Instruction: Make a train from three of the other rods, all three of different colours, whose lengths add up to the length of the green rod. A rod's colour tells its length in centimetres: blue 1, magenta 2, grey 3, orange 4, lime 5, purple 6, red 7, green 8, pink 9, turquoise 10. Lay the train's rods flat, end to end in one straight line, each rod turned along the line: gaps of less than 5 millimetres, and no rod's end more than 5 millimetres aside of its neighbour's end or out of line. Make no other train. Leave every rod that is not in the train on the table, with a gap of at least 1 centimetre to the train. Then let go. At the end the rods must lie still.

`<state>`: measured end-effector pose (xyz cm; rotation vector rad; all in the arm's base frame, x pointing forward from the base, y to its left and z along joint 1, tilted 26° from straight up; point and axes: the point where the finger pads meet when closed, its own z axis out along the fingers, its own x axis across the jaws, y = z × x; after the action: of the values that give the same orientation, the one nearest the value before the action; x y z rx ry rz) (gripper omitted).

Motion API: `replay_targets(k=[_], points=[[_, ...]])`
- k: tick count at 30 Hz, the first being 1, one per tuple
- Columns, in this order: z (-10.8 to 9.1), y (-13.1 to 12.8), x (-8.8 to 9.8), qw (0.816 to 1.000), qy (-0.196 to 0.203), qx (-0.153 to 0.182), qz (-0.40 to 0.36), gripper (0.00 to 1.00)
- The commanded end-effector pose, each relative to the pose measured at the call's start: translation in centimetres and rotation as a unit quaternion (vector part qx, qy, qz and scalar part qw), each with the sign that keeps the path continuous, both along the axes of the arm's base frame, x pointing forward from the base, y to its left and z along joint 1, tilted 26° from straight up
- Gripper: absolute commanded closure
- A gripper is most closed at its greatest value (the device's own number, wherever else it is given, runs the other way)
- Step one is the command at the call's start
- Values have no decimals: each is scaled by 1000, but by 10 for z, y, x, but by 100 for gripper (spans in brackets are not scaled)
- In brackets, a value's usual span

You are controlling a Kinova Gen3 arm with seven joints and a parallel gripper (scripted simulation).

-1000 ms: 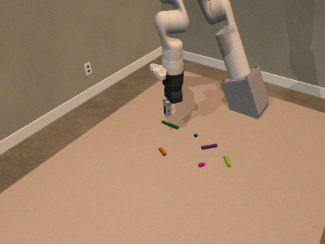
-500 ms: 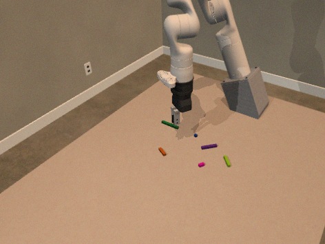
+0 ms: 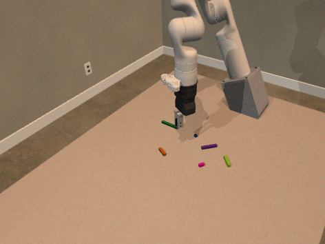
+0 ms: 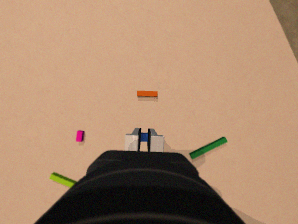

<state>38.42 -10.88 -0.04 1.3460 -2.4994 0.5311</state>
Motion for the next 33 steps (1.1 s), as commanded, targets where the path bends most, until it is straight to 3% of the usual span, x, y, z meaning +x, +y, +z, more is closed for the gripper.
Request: replay_targets(k=[1,8,20,33], points=[[-1,0,0,1000,0,0,0,76],[-8,-4,0,1000,0,0,0,76],[-52,-25,-2,1000,0,0,0,76],[-78,-37,-3,1000,0,0,0,76]])
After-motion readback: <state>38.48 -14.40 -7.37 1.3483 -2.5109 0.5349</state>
